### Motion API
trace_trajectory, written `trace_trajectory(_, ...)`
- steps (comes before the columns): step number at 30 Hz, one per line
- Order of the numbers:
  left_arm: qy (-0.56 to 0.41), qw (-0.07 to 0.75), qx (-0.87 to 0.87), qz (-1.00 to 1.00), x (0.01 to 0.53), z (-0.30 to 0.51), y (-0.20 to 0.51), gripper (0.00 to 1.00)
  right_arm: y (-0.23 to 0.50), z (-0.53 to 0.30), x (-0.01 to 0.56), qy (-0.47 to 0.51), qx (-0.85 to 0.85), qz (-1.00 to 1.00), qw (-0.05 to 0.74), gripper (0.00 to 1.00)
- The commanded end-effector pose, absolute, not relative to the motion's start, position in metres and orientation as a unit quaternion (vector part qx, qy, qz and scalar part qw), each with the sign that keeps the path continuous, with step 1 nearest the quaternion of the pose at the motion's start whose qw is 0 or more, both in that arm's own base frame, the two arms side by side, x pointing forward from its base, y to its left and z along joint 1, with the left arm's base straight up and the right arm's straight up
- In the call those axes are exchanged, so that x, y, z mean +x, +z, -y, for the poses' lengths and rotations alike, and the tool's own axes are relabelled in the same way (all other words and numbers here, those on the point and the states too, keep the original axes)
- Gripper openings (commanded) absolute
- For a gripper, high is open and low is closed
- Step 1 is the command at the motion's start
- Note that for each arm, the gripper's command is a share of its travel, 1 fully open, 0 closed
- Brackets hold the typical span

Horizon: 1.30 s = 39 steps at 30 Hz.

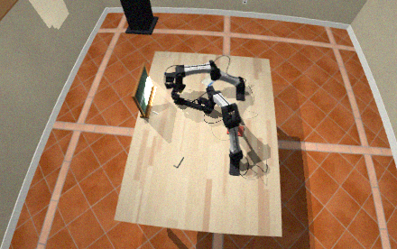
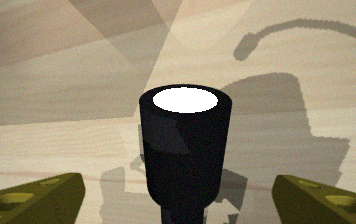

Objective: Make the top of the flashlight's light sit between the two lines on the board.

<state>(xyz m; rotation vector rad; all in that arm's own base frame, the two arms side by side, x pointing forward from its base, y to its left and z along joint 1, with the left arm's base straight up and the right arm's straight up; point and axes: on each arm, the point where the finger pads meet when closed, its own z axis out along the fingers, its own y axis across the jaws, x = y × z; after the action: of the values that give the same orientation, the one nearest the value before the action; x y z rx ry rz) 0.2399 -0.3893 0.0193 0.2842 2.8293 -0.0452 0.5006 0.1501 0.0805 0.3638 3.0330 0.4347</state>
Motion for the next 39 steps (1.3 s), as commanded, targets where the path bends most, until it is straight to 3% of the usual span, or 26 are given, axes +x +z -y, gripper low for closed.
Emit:
trace_trajectory(1, -0.032, 0.164, 0.11, -0.98, 0.239, 0.395, 0.036, 0.3, 0.077, -0.154, 0.498, 0.142, 0.111, -0.983, 0.017, 1.0)
trace_trajectory(18, -0.032, 0.164, 0.11, -0.98, 0.239, 0.395, 0.036, 0.3, 0.071, -0.145, 0.496, 0.14, 0.121, -0.983, 0.007, 1.0)
trace_trajectory(20, -0.032, 0.164, 0.11, -0.98, 0.239, 0.395, 0.036, 0.3, 0.099, -0.146, 0.5, 0.16, 0.115, -0.979, 0.04, 1.0)
trace_trajectory(29, -0.032, 0.164, 0.11, -0.98, 0.239, 0.395, 0.036, 0.3, 0.098, -0.151, 0.506, 0.224, 0.1, -0.967, 0.063, 1.0)
trace_trajectory(39, -0.032, 0.164, 0.11, -0.98, 0.239, 0.395, 0.036, 0.3, 0.079, -0.138, 0.497, 0.203, 0.123, -0.971, 0.035, 1.0)
